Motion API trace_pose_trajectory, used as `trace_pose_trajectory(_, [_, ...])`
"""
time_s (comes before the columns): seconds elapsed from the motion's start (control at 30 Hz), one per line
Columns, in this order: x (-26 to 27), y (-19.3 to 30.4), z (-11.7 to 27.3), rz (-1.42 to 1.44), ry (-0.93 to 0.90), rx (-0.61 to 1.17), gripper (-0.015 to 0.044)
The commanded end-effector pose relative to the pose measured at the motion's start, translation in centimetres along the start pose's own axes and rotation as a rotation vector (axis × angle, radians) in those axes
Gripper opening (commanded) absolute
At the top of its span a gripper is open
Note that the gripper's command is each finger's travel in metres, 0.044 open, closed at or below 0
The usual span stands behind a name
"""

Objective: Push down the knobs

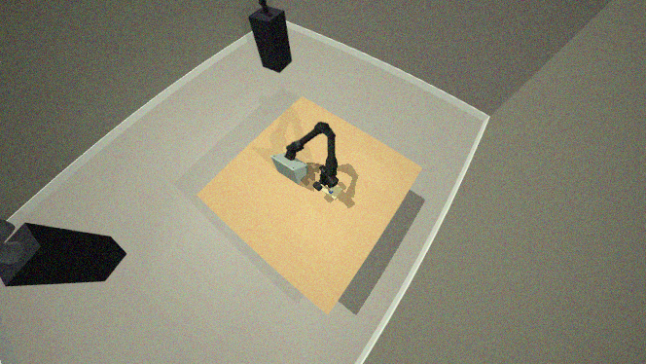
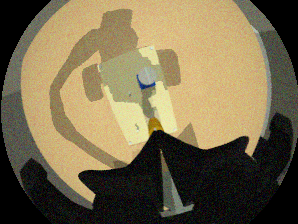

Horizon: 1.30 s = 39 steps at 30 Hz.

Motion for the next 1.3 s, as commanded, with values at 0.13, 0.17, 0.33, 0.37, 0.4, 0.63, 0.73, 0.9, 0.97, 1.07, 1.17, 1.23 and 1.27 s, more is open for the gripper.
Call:
trace_pose_trajectory(0.13, [0.09, 0.00, -0.43, 0.000, -0.003, 0.001, 0.0000])
trace_pose_trajectory(0.17, [0.09, 0.00, -0.43, 0.000, -0.003, 0.001, 0.0000])
trace_pose_trajectory(0.33, [0.09, 0.00, -0.43, 0.000, -0.003, 0.001, 0.0000])
trace_pose_trajectory(0.37, [0.09, 0.00, -0.43, 0.000, -0.003, 0.001, 0.0000])
trace_pose_trajectory(0.4, [0.09, 0.00, -0.43, 0.000, -0.003, 0.001, 0.0000])
trace_pose_trajectory(0.63, [0.10, 0.00, -0.71, 0.000, -0.003, 0.001, 0.0000])
trace_pose_trajectory(0.73, [0.10, 0.00, -0.71, 0.000, -0.003, 0.001, 0.0000])
trace_pose_trajectory(0.9, [0.10, 0.00, -0.71, 0.000, -0.003, 0.001, 0.0000])
trace_pose_trajectory(0.97, [0.10, 0.00, -0.78, 0.000, -0.003, 0.001, 0.0000])
trace_pose_trajectory(1.07, [0.10, 0.00, -0.97, 0.000, -0.003, 0.001, 0.0000])
trace_pose_trajectory(1.17, [0.10, 0.00, -0.99, 0.000, -0.003, 0.001, 0.0000])
trace_pose_trajectory(1.23, [0.10, 0.00, -0.99, 0.000, -0.003, 0.001, 0.0000])
trace_pose_trajectory(1.27, [0.10, 0.00, -0.99, 0.000, -0.003, 0.001, 0.0000])
Point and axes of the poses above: the point midway between the two fingers, 35 mm back from their tips, its own z axis back along the fingers, its own x axis across the jaws, y = z × x, the point moved 1 cm from there along z, back along the fingers, and after that the axes turned 12 degrees about -z, right-handed, at the moved point
